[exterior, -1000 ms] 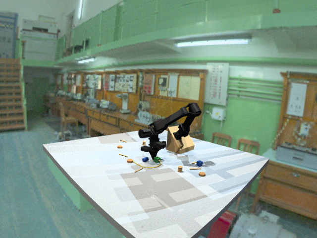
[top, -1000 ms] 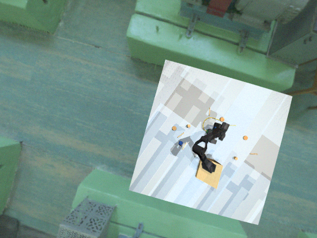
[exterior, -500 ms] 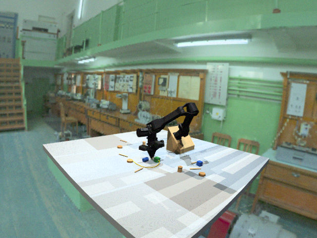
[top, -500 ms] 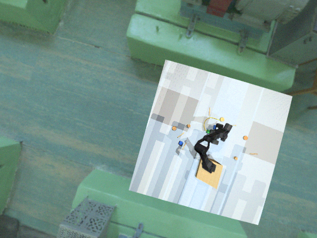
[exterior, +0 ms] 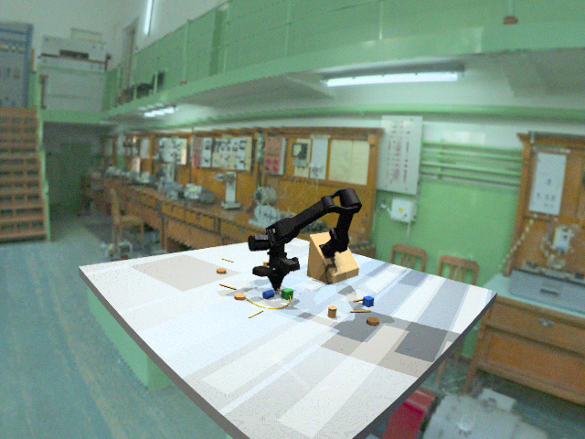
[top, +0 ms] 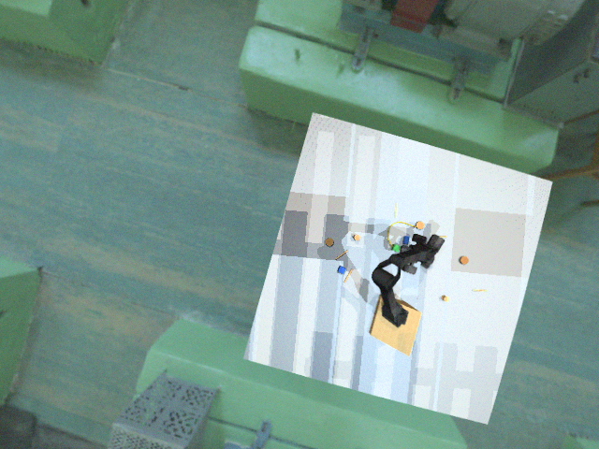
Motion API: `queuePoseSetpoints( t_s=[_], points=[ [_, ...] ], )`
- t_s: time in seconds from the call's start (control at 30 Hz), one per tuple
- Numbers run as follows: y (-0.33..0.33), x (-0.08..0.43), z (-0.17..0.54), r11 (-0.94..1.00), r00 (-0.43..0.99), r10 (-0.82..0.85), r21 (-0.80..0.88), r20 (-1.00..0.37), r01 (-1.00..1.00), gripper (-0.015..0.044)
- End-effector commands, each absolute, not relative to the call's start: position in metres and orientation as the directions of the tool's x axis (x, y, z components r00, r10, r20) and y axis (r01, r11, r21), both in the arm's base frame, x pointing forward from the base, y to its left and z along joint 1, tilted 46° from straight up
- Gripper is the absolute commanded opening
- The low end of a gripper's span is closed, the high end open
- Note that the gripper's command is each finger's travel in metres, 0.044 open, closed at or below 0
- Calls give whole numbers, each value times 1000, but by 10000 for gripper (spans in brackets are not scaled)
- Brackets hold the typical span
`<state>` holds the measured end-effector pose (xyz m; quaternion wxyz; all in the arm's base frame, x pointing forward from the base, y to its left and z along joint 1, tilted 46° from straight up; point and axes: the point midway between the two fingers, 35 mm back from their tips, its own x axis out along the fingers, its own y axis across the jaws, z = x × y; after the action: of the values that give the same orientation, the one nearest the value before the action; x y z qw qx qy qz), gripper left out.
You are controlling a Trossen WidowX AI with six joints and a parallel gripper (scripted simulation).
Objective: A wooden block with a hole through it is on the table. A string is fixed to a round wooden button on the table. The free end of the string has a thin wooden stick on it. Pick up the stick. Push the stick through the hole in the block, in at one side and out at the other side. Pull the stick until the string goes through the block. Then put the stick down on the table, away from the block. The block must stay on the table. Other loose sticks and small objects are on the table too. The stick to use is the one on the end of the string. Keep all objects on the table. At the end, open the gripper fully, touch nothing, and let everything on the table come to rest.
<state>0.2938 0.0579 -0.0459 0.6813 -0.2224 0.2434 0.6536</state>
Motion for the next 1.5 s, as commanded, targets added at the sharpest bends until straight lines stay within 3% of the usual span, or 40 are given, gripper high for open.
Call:
queuePoseSetpoints(
  t_s=[0.0, 1.47],
  points=[
    [54, 294, -50, 58, 26, 780, 30, -625, -998, 0],
    [16, 285, -90, 229, 42, 775, 218, -630, -949, 0]
  ],
)
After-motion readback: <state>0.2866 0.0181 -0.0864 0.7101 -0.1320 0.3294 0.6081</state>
